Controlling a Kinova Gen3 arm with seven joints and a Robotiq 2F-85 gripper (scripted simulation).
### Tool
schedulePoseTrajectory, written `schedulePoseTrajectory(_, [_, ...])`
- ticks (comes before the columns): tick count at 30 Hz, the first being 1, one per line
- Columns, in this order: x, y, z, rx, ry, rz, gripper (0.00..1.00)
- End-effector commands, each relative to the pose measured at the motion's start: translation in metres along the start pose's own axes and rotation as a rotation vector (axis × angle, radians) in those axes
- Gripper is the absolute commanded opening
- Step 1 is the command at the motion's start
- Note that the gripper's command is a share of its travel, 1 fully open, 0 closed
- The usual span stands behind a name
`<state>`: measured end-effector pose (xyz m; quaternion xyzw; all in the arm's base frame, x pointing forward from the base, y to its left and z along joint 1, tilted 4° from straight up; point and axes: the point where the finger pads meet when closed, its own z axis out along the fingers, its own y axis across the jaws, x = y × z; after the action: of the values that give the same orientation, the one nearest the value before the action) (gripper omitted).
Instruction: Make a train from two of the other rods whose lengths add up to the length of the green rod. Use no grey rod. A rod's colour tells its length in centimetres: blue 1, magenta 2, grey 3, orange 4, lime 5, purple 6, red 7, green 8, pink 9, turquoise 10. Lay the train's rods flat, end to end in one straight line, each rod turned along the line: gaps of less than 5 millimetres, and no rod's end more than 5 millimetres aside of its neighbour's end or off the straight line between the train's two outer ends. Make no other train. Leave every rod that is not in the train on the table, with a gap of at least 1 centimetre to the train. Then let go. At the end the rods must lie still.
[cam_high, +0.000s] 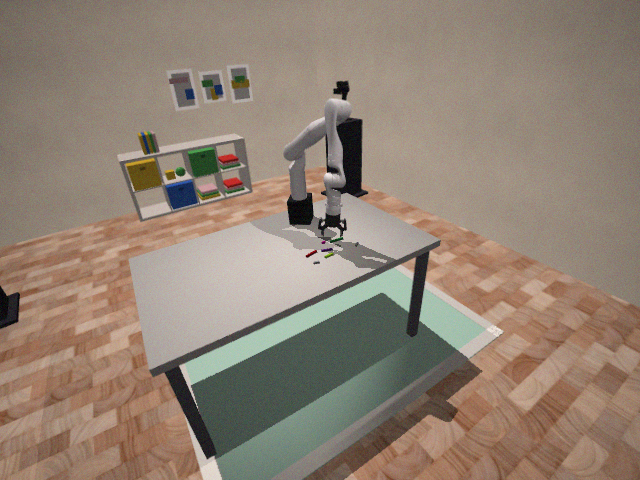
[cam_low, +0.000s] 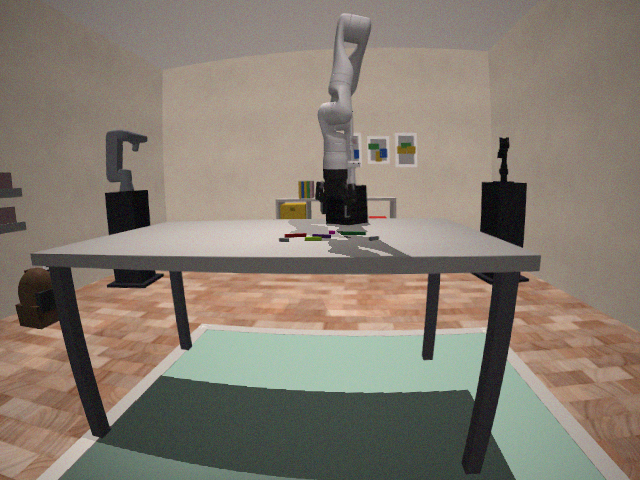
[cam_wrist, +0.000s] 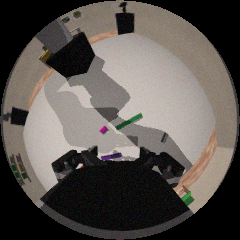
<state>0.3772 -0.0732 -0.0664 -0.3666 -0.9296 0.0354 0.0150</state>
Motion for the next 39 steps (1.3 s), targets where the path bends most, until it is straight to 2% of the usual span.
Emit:
schedulePoseTrajectory(1, [-0.003, -0.005, 0.000, -0.004, 0.003, -0.090, 1.00])
schedulePoseTrajectory(3, [-0.003, -0.005, 0.000, -0.004, 0.003, -0.090, 1.00])
schedulePoseTrajectory(18, [-0.010, -0.015, 0.000, 0.004, 0.003, -0.921, 1.00])
schedulePoseTrajectory(20, [-0.010, -0.015, 0.000, 0.004, 0.003, -0.921, 1.00])
schedulePoseTrajectory(33, [-0.023, -0.013, -0.003, 0.004, -0.037, -1.575, 1.00])
schedulePoseTrajectory(39, [-0.027, -0.011, -0.004, 0.007, -0.053, -1.738, 1.00])
